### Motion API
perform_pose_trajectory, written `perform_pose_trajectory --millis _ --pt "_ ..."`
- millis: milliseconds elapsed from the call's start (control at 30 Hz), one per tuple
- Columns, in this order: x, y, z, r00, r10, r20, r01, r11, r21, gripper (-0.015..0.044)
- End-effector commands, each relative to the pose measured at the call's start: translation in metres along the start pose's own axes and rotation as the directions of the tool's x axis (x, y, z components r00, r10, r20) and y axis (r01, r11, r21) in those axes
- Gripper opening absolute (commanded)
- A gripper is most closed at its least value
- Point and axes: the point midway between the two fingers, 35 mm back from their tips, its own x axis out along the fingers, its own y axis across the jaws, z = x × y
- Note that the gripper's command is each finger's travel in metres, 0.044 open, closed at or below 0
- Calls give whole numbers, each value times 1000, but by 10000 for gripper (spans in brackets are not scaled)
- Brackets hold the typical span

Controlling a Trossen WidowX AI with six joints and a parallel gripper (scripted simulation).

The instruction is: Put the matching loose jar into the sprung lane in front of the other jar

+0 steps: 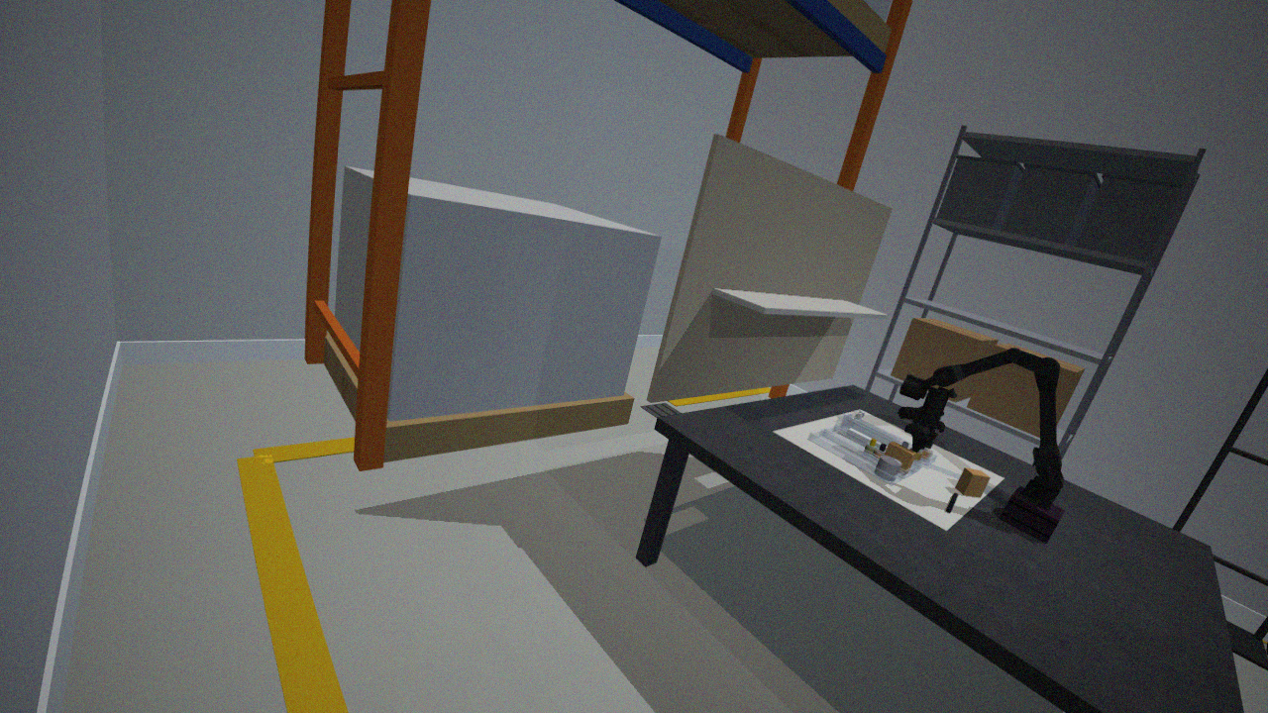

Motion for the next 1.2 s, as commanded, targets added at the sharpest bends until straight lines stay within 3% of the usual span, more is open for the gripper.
perform_pose_trajectory --millis 0,1167 --pt "-5 0 10 999 -2 35 3 1000 -4 0" --pt "3 0 12 999 -2 35 3 1000 -4 0"
